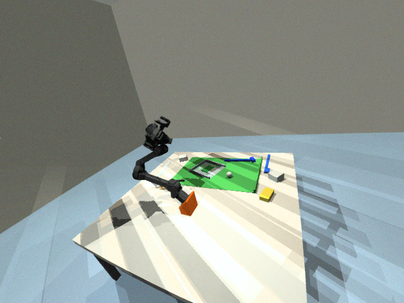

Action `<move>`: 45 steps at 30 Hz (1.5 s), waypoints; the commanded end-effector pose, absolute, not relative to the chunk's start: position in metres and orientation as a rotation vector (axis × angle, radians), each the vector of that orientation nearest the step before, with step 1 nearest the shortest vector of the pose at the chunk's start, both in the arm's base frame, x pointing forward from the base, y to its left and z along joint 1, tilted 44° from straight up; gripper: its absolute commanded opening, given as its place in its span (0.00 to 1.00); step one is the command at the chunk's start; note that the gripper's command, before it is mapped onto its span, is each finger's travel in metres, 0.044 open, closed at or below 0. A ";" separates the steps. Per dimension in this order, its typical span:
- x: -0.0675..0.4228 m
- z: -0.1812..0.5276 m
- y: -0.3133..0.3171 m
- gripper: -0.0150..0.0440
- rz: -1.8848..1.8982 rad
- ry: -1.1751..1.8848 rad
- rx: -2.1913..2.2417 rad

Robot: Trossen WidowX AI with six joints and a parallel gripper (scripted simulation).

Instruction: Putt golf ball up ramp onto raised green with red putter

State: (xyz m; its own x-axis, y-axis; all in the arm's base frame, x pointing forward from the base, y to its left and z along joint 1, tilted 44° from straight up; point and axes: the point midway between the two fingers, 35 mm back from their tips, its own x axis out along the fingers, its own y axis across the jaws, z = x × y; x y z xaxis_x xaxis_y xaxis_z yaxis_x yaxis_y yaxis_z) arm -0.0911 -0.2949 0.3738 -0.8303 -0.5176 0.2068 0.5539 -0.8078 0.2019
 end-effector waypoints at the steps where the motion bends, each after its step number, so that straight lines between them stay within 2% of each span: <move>1: -0.089 0.373 -0.297 0.98 -2.531 -0.324 -0.193; 5: -0.051 0.361 -0.330 1.00 -2.344 0.015 -0.262; 12: 0.045 0.316 -0.372 1.00 -1.820 0.573 -0.436; 17: 0.118 0.271 -0.373 1.00 -1.375 0.841 -0.569; 22: 0.184 0.223 -0.346 1.00 -0.899 1.004 -0.694; 28: 0.243 0.169 -0.284 1.00 -0.318 1.072 -0.813; 33: 0.272 0.135 -0.213 1.00 0.164 1.027 -0.874; 39: 0.280 0.114 -0.117 1.00 0.697 0.868 -0.879; 45: 0.264 0.120 -0.022 1.00 1.160 0.606 -0.788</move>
